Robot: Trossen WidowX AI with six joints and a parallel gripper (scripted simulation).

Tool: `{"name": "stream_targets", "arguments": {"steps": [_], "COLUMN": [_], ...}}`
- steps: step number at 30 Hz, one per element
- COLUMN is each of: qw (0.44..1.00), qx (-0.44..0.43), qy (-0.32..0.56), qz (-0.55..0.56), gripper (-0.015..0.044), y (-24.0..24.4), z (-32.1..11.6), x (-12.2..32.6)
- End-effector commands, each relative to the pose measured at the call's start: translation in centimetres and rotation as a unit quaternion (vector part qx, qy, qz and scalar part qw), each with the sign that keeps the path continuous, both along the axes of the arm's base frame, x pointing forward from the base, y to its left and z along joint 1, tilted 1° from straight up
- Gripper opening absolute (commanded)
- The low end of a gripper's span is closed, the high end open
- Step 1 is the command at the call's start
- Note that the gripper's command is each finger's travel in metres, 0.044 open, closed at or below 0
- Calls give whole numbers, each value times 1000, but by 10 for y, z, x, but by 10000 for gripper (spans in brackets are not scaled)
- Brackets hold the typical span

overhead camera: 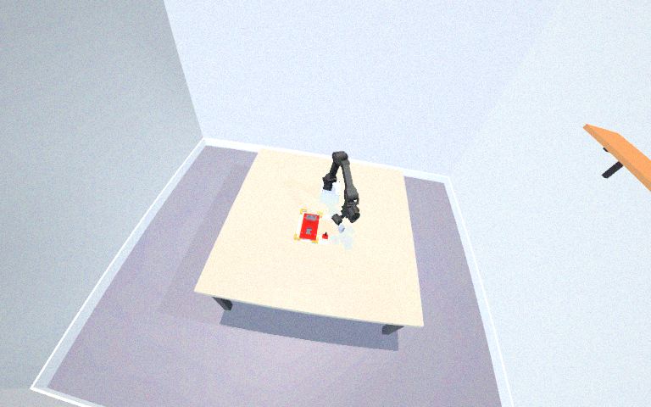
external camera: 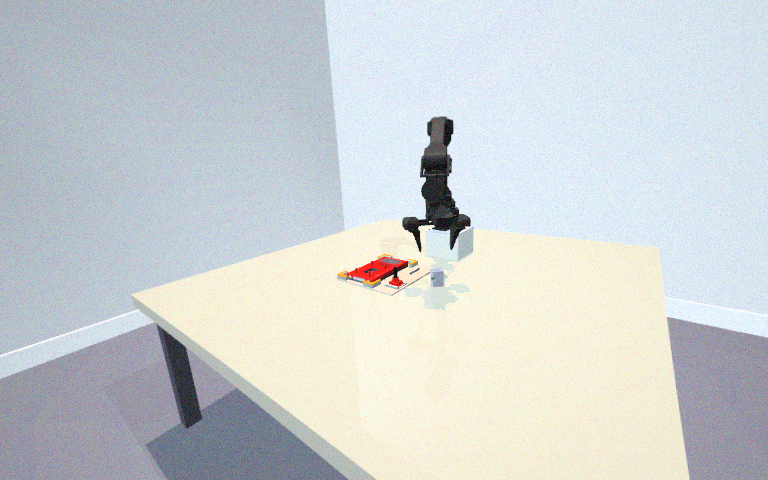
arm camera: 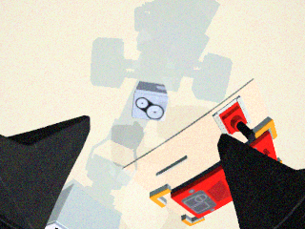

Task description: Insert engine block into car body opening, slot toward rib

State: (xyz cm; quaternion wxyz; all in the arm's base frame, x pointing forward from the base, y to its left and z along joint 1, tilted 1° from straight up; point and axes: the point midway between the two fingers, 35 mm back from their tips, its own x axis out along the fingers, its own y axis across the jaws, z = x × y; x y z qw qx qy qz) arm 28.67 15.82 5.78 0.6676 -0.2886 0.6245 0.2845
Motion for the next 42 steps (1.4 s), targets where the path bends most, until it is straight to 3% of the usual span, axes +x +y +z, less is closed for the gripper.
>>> {"name": "stream_targets", "arguments": {"steps": [1,42], "qw": [1000,1000], "qx": [0,-1], "qy": [7,7], "qz": [-3,-4], "gripper": [440,440], "y": [1,1], "z": [-28,-90], "x": [-2,-1]}}
